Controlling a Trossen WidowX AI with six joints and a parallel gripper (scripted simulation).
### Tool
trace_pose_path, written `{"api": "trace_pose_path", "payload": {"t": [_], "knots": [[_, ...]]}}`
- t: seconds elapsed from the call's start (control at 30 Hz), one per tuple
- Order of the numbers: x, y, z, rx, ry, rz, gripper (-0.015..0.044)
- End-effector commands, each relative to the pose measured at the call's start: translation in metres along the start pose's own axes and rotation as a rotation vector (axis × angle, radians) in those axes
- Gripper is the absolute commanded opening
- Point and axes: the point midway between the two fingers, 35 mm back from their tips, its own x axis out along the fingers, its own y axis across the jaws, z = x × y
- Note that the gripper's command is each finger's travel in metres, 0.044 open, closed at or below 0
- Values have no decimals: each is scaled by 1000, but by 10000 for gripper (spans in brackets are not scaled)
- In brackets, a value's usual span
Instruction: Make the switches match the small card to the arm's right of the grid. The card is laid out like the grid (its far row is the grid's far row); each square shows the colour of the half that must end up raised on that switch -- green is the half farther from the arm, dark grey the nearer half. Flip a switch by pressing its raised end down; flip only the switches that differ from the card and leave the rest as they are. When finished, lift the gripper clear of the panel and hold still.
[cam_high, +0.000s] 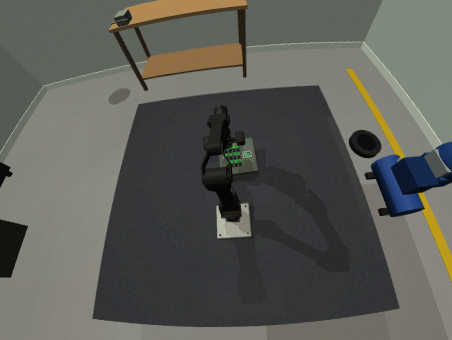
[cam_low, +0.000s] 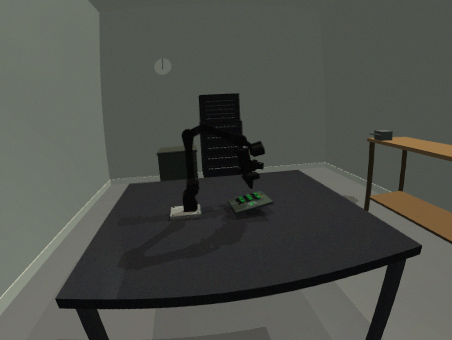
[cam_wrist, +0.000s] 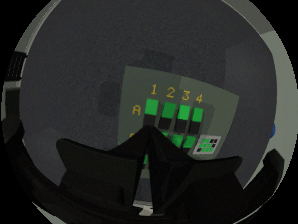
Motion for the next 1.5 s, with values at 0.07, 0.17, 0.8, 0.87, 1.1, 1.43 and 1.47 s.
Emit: {"api": "trace_pose_path", "payload": {"t": [0.07,0.17,0.8,0.87,1.1,1.43,1.47], "knots": [[10,0,-4,6,16,-2,0],[12,0,-4,6,16,-2,0],[23,0,-4,6,16,-2,0],[23,0,-4,6,16,-2,0],[23,0,-4,6,16,-2,0],[23,0,-4,6,16,-2,0],[23,0,-4,6,16,-2,0]]}}
